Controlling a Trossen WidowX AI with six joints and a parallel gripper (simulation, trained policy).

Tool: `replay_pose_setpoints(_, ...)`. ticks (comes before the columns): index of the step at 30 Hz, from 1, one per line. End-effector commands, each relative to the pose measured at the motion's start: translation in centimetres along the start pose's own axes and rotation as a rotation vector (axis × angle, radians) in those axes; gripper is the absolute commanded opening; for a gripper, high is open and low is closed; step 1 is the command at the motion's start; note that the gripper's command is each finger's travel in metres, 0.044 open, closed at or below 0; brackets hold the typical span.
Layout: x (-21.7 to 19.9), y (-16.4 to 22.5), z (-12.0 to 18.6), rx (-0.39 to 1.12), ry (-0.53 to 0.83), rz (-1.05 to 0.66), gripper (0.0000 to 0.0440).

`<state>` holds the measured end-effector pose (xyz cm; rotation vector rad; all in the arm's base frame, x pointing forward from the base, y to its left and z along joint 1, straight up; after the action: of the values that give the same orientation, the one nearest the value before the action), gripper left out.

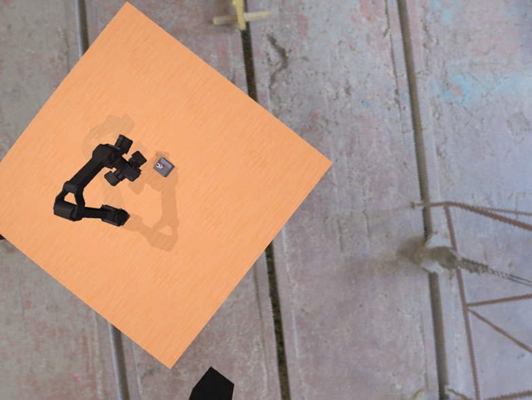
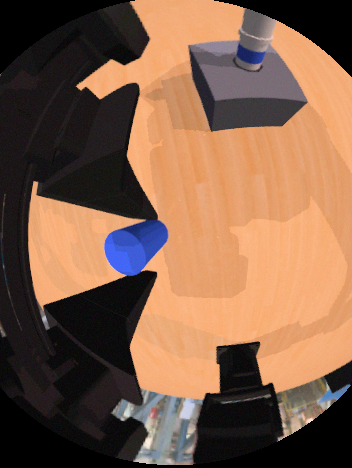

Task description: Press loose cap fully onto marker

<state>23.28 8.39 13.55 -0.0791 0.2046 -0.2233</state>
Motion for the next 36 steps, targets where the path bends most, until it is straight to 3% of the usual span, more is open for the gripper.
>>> replay_pose_setpoints(1, -0.2, 0.0, 0.1, -0.006, -0.021, 0.017, 0.013)
replay_pose_setpoints(3, -0.3, -0.1, 0.5, -0.005, -0.031, 0.021, 0.0078)
replay_pose_setpoints(12, 0.6, -0.3, 3.4, 0.035, -0.136, 0.011, 0.01)
replay_pose_setpoints(36, 3.8, -2.6, 10.6, 0.142, -0.254, -0.115, 0.0096)
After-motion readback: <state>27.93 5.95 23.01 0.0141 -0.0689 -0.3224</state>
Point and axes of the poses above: the point midway between the two fingers, 35 mm back from their tips, its own z axis back along the fingers, its own x axis across the jaws, y = z × x, the point moved 8 cm from there along z, back along the fingers, and after that the axes turned 4 degrees about -z, right-handed, at the moved point
